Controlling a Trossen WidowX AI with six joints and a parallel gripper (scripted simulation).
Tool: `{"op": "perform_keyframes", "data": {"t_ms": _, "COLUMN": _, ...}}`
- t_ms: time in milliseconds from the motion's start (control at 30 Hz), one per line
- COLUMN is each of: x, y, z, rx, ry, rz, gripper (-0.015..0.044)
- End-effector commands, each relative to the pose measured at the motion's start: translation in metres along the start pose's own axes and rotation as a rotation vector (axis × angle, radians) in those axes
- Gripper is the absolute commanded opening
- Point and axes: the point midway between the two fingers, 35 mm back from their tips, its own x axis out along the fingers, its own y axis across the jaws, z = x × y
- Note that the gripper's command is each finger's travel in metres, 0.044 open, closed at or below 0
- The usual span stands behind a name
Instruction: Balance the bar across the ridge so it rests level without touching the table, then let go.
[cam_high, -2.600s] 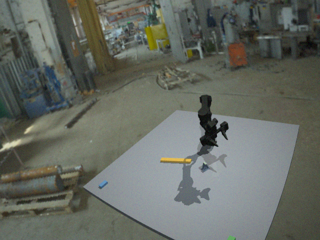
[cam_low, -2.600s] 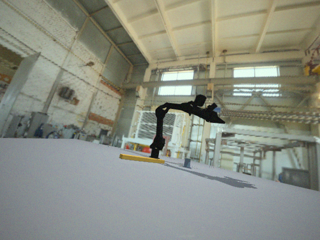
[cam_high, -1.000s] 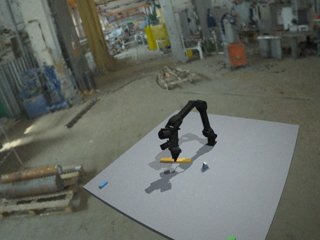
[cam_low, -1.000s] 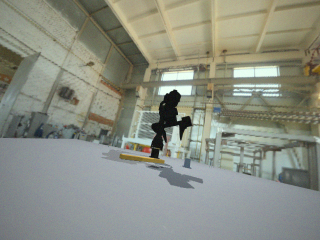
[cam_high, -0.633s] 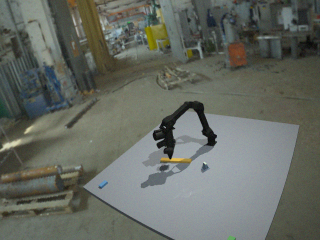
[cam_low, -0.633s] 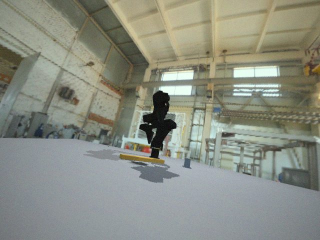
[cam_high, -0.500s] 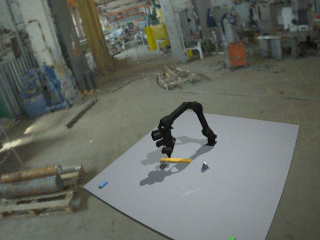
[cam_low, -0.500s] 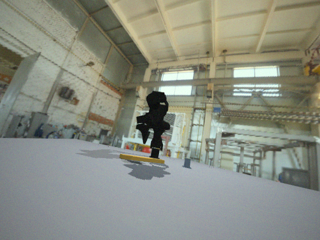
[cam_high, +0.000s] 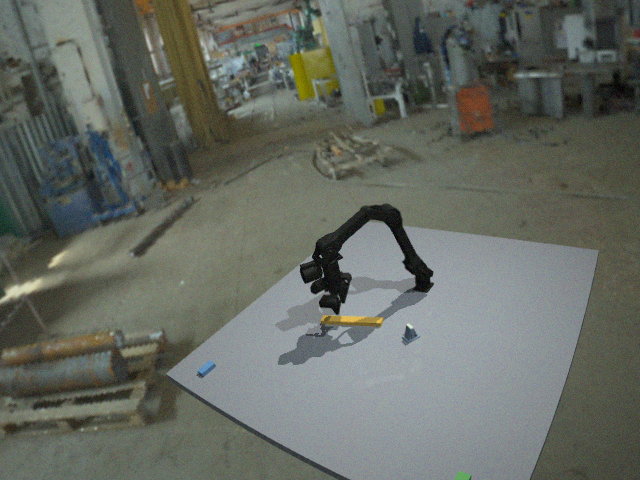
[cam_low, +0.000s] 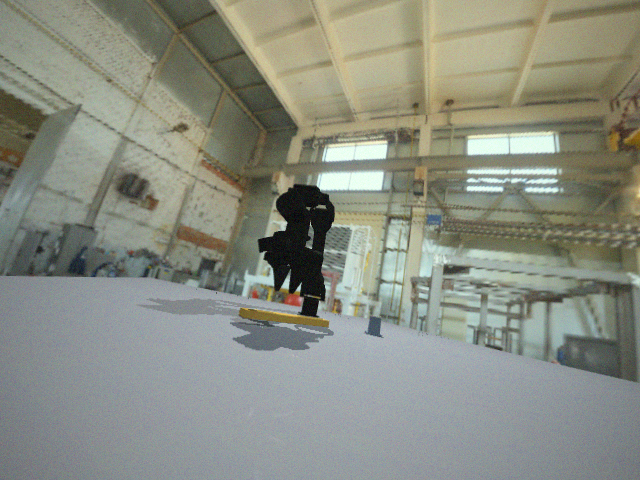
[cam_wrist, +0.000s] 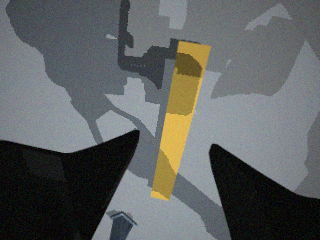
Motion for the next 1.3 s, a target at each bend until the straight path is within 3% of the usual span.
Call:
{"op": "perform_keyframes", "data": {"t_ms": 0, "x": 0.025, "y": -0.003, "z": -0.002, "rx": 0.009, "ry": 0.01, "rz": -0.014, "gripper": 0.0315}}
{"op": "perform_keyframes", "data": {"t_ms": 833, "x": 0.059, "y": -0.004, "z": -0.003, "rx": 0.009, "ry": 0.01, "rz": -0.015, "gripper": 0.0315}}
{"op": "perform_keyframes", "data": {"t_ms": 1267, "x": 0.061, "y": -0.004, "z": -0.003, "rx": 0.009, "ry": 0.01, "rz": -0.015, "gripper": 0.0315}}
